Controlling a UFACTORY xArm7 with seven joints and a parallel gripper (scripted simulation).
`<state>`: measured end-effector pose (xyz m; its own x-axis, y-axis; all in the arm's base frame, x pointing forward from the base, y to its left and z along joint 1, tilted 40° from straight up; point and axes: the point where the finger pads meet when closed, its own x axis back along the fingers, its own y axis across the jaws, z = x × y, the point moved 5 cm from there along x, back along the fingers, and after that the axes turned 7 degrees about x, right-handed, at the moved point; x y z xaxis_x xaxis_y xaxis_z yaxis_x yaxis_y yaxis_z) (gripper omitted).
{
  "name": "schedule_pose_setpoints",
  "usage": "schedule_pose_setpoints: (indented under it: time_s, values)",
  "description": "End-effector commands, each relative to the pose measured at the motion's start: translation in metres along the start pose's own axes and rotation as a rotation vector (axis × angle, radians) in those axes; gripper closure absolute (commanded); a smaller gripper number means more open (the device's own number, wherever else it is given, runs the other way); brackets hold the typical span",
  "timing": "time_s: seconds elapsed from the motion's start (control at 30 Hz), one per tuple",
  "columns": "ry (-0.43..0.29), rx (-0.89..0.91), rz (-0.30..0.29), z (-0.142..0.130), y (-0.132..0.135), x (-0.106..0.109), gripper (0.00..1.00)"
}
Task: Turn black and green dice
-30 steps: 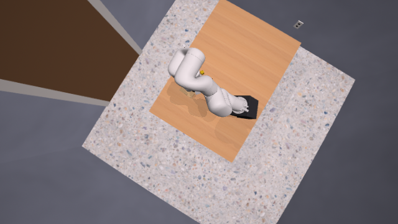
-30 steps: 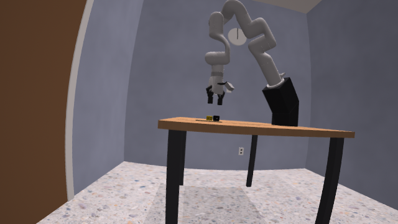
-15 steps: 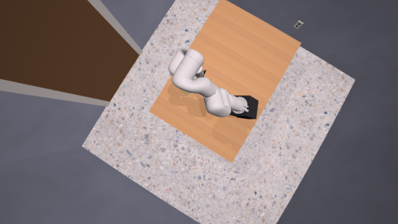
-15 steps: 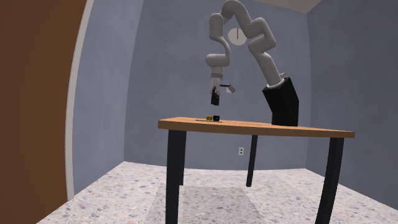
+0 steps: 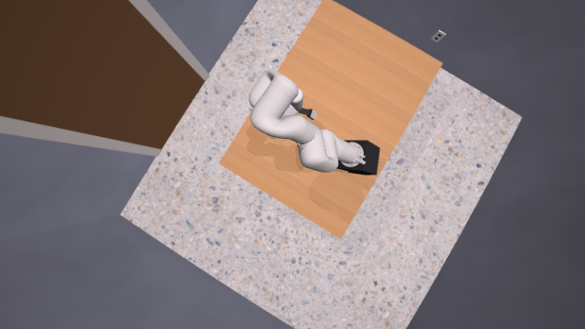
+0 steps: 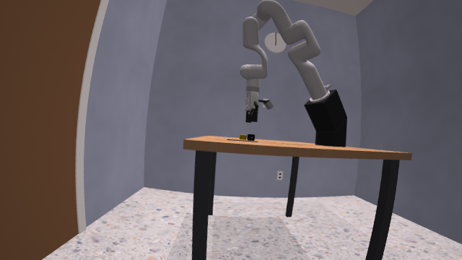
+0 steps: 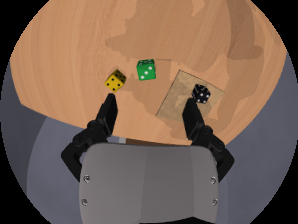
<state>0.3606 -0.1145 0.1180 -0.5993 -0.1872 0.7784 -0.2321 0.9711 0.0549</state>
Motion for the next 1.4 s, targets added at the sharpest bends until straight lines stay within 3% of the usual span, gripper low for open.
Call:
schedule_pose_setpoints:
  time_s: [0.0, 0.23, 0.27, 1.37]
  values:
    - [-0.022, 0.105, 0.006, 0.0055, -0.0046, 0.0003, 0.00]
    - [-0.017, 0.196, 0.001, 0.0102, -0.0084, 0.0008, 0.00]
    - [-0.017, 0.196, 0.001, 0.0102, -0.0084, 0.0008, 0.53]
    - [-0.017, 0.196, 0.001, 0.0102, -0.0084, 0.0008, 0.53]
